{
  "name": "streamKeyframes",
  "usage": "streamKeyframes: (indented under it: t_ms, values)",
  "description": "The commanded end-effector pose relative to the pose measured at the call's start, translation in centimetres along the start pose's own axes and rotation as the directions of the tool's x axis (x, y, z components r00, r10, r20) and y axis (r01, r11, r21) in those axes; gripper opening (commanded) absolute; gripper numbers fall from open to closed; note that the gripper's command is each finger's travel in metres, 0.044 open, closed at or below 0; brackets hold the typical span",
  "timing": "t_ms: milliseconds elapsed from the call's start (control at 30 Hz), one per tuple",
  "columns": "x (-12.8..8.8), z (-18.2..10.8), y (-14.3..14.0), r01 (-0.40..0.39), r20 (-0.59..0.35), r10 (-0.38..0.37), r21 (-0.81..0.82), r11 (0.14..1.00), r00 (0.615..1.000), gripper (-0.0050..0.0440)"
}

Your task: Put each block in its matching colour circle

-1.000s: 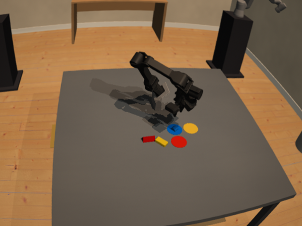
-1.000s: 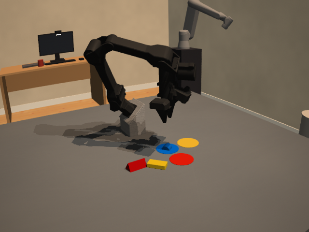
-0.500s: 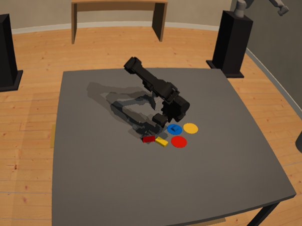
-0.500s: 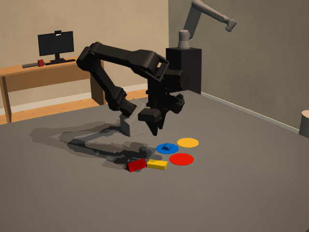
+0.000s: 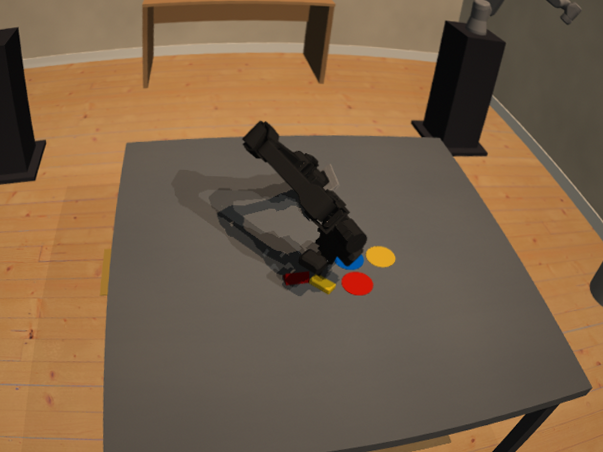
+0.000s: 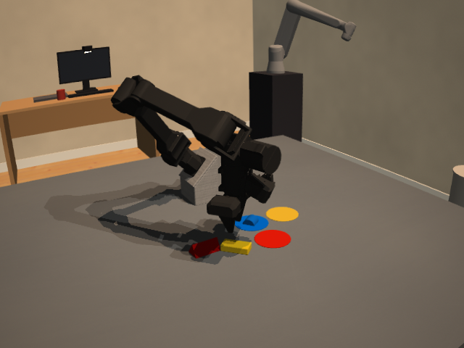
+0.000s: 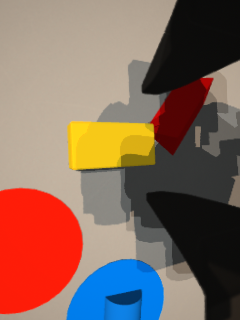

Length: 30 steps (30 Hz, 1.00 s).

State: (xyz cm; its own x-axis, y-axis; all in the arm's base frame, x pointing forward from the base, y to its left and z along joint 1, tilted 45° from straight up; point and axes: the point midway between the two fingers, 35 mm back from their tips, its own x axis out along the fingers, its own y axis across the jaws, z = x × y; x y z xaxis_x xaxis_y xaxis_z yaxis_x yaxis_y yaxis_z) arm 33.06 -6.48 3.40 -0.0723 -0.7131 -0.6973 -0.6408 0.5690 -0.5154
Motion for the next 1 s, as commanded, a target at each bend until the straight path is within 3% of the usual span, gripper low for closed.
streamKeyframes:
  t_ms: [0,233,767,833,967]
  values:
    - [1.1,0.1,-0.4,0.015,0.021,-0.015,0.004,1.000,1.000,0.0265]
    - [3.3,0.3,-0.2,0.011,0.016,-0.011,-0.003,1.000,1.000,0.0265]
    - [5.3,0.3,-0.2,0.009,0.016,-0.009,-0.003,1.000,1.000,0.0265]
    - [4.8,0.4,-0.6,0.016,0.029,-0.017,0.011,1.000,0.999,0.0217]
    - [4.8,0.4,-0.6,0.016,0.029,-0.017,0.011,1.000,0.999,0.0204]
